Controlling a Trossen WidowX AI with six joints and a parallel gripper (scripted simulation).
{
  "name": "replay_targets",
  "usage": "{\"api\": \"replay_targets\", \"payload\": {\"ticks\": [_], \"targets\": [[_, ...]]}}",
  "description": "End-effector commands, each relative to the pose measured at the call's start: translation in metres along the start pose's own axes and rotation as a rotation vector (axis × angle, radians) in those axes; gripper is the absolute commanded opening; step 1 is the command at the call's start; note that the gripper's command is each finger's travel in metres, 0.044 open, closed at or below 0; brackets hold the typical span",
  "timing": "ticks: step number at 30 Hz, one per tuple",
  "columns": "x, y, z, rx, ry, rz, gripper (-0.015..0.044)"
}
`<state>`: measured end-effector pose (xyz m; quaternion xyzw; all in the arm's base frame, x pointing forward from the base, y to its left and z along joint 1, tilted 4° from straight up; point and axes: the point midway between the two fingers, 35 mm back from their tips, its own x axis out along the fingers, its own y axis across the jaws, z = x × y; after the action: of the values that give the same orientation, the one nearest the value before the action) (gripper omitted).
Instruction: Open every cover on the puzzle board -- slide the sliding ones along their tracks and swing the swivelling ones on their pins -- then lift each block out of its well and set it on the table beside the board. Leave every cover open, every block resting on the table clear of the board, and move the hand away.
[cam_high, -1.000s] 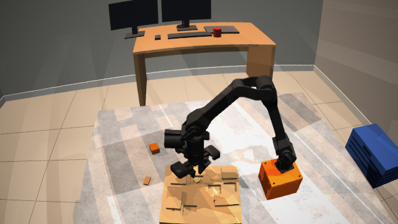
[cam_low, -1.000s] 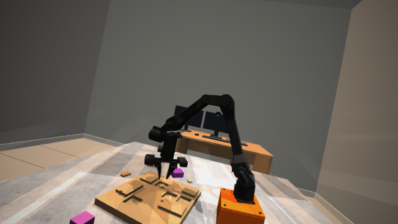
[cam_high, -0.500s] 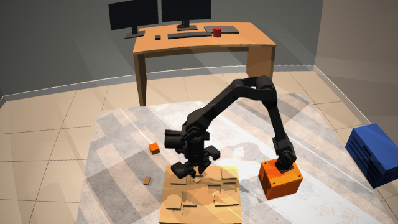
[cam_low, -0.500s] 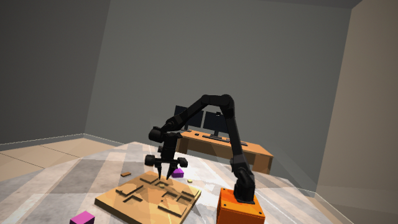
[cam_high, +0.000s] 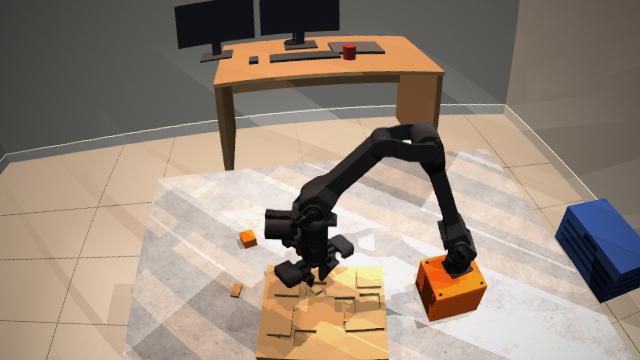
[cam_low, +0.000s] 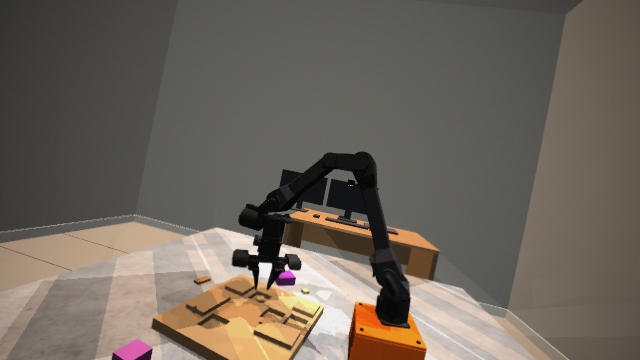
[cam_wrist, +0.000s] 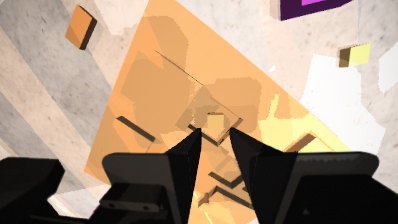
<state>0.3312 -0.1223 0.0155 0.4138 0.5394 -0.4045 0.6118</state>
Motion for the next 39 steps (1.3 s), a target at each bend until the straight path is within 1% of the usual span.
{"api": "replay_targets", "payload": {"ticks": [1,14,26,39], "targets": [[0.006,-0.001,0.000,0.001,0.001,-0.007,0.0144],[0.019,-0.002,0.000,0.001,0.001,-0.007,0.0144],[0.020,-0.002,0.000,0.001,0.001,-0.007,0.0144],[0.030,-0.002,0.000,0.001,0.001,-0.007,0.0144]]}}
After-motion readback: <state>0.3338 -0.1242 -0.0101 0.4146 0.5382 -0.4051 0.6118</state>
